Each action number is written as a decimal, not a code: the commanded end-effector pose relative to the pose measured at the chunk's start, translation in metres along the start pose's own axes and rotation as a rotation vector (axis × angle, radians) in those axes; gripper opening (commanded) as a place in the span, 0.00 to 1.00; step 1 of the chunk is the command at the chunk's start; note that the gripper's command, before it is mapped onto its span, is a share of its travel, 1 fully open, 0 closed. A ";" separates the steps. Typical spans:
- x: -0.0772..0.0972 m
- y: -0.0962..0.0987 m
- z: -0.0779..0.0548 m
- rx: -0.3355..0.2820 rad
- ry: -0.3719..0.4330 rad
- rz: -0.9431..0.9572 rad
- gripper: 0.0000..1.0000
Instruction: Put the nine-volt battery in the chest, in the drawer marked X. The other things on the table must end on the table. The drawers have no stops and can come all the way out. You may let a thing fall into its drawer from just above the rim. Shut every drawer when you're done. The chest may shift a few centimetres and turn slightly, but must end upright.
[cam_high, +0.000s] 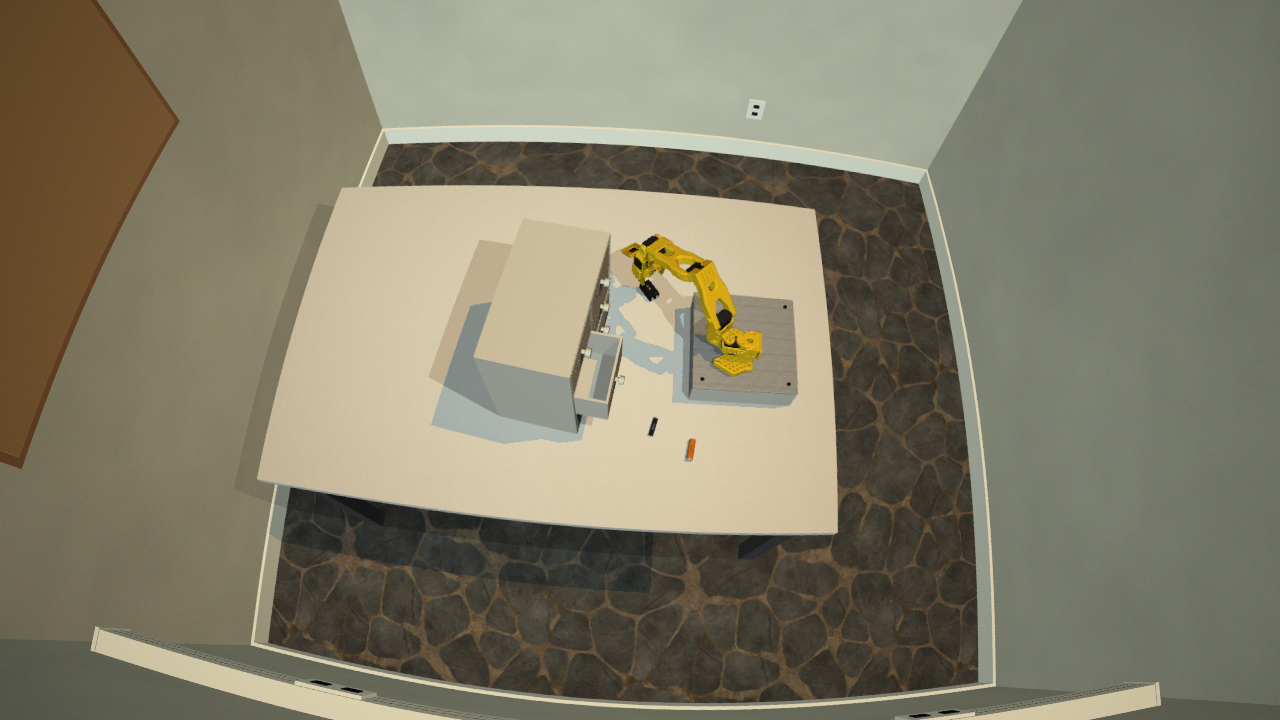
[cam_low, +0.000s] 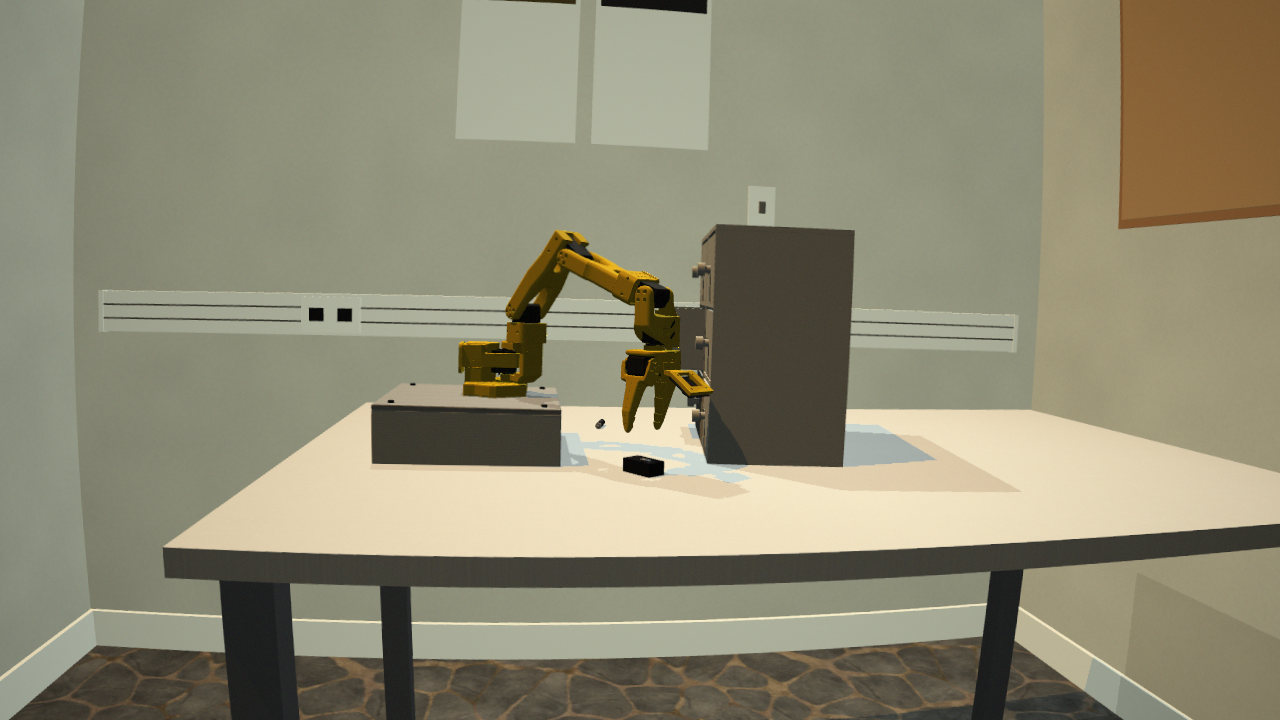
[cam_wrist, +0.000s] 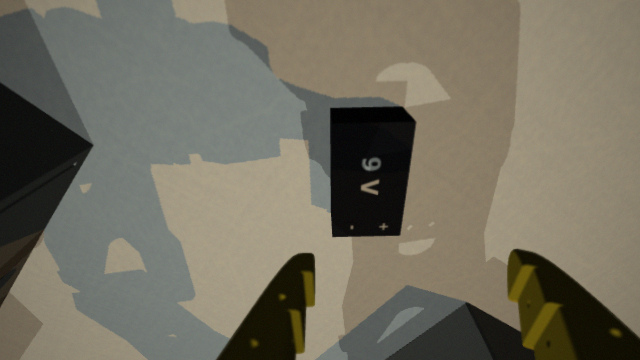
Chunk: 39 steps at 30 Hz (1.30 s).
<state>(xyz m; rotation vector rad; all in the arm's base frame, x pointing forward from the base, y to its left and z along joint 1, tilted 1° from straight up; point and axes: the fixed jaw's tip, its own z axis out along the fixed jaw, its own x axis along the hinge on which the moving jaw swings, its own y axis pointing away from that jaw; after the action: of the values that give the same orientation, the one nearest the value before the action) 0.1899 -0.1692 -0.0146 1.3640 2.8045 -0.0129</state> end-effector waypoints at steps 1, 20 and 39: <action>0.004 -0.003 0.006 0.002 0.019 0.014 0.30; 0.006 -0.004 0.010 0.002 0.019 0.014 0.30; 0.004 -0.003 0.022 0.002 0.019 0.014 0.30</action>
<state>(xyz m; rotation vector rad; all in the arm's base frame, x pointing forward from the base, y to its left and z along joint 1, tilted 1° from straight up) 0.1859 -0.1669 -0.0338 1.3768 2.8153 -0.0055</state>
